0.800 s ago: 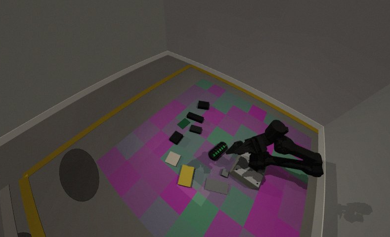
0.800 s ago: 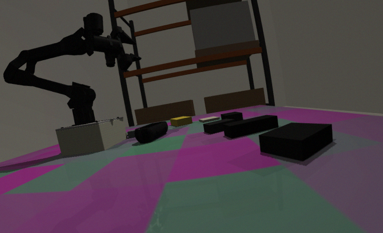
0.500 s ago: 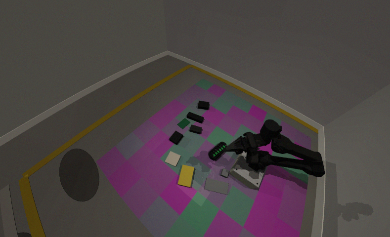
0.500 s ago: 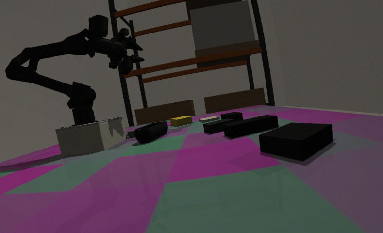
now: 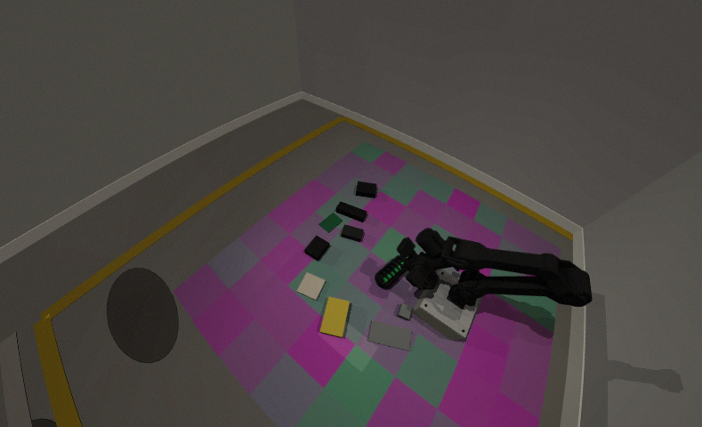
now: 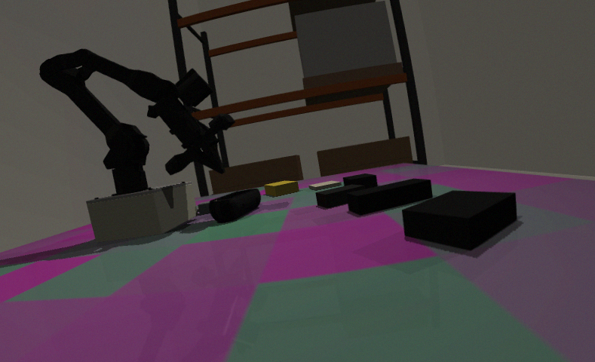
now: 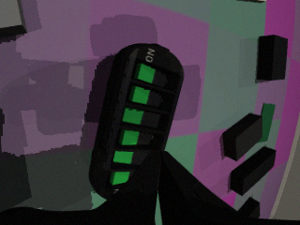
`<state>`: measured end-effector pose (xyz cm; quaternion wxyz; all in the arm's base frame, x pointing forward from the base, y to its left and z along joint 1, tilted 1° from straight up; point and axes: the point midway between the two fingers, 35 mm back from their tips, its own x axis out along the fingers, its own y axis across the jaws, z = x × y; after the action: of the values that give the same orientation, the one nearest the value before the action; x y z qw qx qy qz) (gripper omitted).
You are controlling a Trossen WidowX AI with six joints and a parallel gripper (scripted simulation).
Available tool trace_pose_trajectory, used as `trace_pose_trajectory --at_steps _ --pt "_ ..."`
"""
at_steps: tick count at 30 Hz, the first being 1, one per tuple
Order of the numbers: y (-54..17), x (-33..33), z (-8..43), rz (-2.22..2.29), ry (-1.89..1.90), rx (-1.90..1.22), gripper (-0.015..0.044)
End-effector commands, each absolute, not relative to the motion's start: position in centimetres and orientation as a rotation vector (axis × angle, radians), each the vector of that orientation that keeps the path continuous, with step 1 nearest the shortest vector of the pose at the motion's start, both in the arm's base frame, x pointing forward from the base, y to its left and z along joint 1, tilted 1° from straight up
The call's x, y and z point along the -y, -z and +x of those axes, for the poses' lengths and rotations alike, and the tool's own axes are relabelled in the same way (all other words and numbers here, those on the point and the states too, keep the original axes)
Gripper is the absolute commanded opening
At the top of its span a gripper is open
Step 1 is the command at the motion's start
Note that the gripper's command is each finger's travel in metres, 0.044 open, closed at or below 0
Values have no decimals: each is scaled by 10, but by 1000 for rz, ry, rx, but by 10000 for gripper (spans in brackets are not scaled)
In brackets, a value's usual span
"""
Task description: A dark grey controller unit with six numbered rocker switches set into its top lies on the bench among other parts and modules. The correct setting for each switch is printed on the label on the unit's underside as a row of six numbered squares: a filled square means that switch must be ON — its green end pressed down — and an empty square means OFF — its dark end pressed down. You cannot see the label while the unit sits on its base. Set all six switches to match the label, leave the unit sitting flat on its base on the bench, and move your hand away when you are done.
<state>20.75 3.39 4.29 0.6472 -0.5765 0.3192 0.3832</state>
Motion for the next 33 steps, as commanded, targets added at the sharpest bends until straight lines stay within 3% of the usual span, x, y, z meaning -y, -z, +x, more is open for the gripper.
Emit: trace_pose_trajectory --at_steps 1,18,24,33 --pt "-8 -6 179 -1230 -833 -1028 0" --pt "-3 -2 174 -1220 -829 -1069 0" --pt "-19 -24 197 -1223 -861 -985 157" --pt "-35 -51 223 -1178 -932 -1161 394"
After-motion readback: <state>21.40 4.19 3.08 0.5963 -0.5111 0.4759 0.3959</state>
